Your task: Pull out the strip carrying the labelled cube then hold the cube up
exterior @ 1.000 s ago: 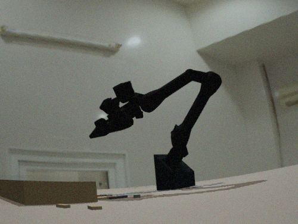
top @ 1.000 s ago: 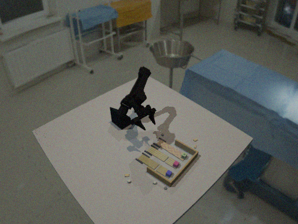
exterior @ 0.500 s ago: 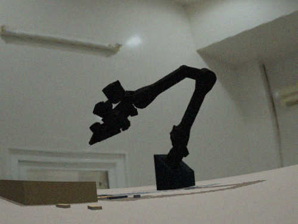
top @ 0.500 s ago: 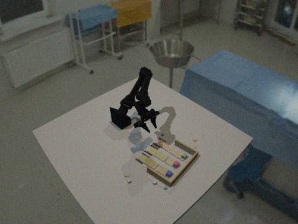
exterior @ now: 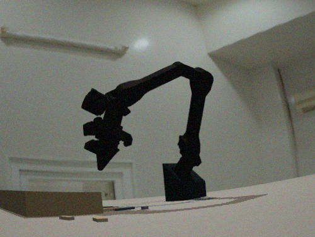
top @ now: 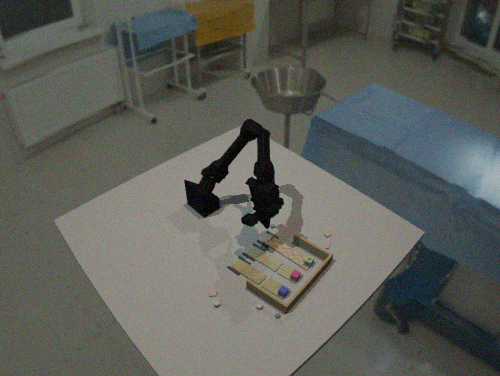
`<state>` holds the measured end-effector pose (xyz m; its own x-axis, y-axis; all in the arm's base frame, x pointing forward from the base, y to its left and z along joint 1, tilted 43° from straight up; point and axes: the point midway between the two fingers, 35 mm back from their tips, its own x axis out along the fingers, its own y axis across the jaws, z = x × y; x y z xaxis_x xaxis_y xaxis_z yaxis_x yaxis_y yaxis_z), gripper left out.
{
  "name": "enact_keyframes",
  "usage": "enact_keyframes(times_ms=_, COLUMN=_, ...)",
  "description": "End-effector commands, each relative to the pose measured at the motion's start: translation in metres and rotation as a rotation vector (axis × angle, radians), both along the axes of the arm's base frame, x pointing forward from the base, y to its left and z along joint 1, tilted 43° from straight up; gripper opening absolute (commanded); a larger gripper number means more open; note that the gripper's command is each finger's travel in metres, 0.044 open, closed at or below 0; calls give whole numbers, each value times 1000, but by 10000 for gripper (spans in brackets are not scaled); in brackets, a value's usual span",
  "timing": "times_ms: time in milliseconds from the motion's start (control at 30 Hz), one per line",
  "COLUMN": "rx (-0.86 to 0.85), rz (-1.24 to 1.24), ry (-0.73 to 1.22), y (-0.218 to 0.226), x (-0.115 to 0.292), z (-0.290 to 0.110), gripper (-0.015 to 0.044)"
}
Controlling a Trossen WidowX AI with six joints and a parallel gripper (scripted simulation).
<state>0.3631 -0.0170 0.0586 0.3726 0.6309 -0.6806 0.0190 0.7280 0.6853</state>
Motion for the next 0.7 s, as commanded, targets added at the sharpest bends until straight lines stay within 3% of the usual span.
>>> enact_keyframes(times_ms=0, rx=-23, rz=286, ry=196, y=50, x=11, z=-5, gripper=0)
enact_keyframes(times_ms=667, rx=-24, rz=286, ry=196, y=58, x=11, z=-13, gripper=0)
